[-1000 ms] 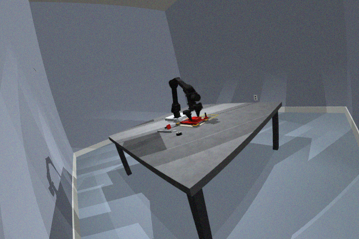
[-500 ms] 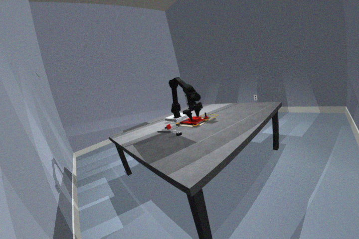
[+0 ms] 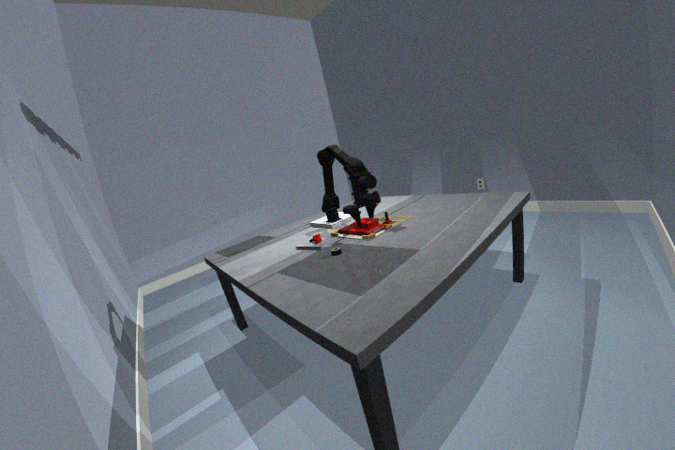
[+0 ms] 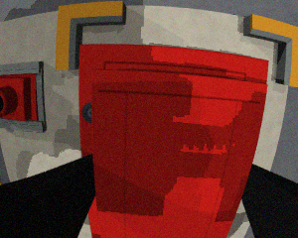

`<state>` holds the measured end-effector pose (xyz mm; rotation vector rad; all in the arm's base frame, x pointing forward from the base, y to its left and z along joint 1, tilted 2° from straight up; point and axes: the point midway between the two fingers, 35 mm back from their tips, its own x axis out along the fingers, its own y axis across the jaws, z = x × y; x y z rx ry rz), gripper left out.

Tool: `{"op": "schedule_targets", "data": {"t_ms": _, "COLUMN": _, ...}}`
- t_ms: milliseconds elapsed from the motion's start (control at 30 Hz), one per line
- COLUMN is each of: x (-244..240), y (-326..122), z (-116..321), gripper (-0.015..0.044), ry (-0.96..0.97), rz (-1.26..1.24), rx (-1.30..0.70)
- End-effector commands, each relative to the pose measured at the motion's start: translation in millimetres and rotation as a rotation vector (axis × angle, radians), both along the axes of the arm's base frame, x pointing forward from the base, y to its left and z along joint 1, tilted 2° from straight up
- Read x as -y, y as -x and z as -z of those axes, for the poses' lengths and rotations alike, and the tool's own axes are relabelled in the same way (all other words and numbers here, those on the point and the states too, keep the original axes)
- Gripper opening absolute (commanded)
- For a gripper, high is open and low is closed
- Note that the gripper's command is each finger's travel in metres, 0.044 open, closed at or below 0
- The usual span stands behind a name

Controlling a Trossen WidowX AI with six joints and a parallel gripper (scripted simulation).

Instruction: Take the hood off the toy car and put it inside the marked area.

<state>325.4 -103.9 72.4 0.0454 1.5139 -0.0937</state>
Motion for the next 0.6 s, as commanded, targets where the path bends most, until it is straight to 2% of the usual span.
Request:
{"op": "schedule_targets", "data": {"t_ms": 0, "x": 0, "y": -1, "z": -5, "gripper": 0.0000, "ry": 0.001, "rz": 0.000, "rx": 0.004}}
{"op": "schedule_targets", "data": {"t_ms": 567, "x": 0, "y": 0, "z": -16, "gripper": 0.0000, "ry": 0.001, "rz": 0.000, "rx": 0.004}}
